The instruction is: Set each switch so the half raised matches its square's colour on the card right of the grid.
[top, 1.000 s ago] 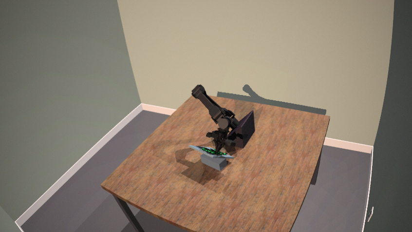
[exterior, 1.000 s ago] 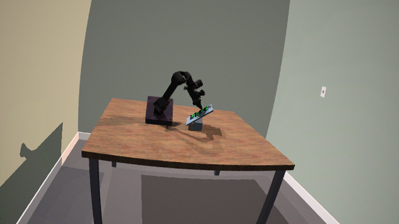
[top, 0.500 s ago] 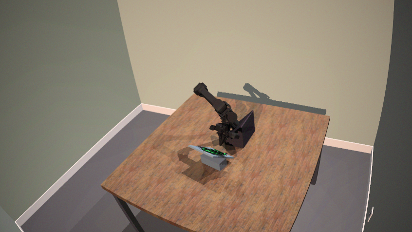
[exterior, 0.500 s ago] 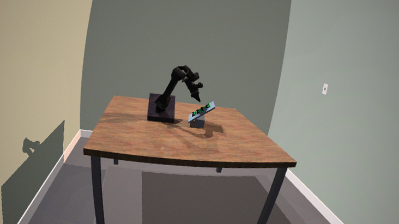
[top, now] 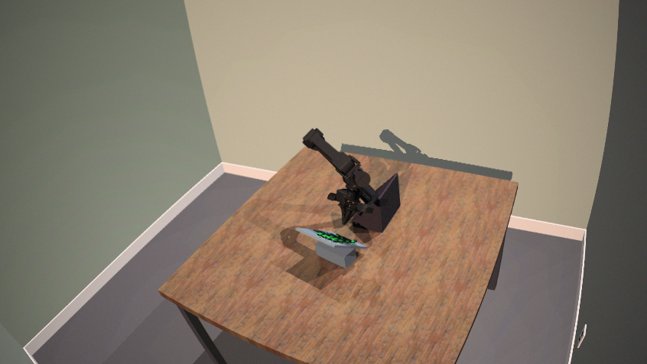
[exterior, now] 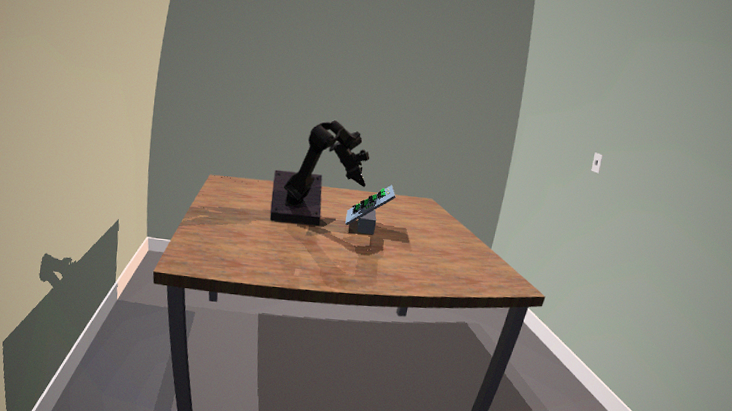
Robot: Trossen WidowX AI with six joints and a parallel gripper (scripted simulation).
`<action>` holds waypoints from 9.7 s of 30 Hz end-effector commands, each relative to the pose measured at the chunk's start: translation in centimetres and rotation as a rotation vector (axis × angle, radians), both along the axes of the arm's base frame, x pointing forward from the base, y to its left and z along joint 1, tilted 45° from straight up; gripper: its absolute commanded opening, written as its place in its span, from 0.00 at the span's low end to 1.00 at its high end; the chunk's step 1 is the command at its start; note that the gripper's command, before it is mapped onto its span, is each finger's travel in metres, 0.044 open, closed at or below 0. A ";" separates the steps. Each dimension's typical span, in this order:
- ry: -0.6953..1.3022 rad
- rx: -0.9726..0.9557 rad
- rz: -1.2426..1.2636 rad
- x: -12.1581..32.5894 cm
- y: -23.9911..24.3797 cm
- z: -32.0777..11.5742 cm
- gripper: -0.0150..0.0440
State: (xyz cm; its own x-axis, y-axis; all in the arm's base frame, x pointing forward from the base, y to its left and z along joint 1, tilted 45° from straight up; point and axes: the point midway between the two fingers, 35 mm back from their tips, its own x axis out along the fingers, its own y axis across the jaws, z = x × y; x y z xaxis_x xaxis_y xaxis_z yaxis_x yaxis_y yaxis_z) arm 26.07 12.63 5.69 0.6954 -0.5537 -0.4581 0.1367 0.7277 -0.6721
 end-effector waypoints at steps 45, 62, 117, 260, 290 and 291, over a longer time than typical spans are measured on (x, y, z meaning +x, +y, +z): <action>-0.015 -0.019 0.006 3.3 -3.5 -2.2 0.25; -0.015 -0.019 0.006 3.4 -3.6 -2.3 0.25; 0.008 -0.013 -0.011 -3.6 -1.7 -1.9 0.25; 0.024 -0.015 -0.029 0.3 -7.0 0.6 0.25; 0.024 -0.015 -0.029 1.2 -7.8 0.0 0.25; 0.024 -0.015 -0.029 1.2 -7.8 0.0 0.25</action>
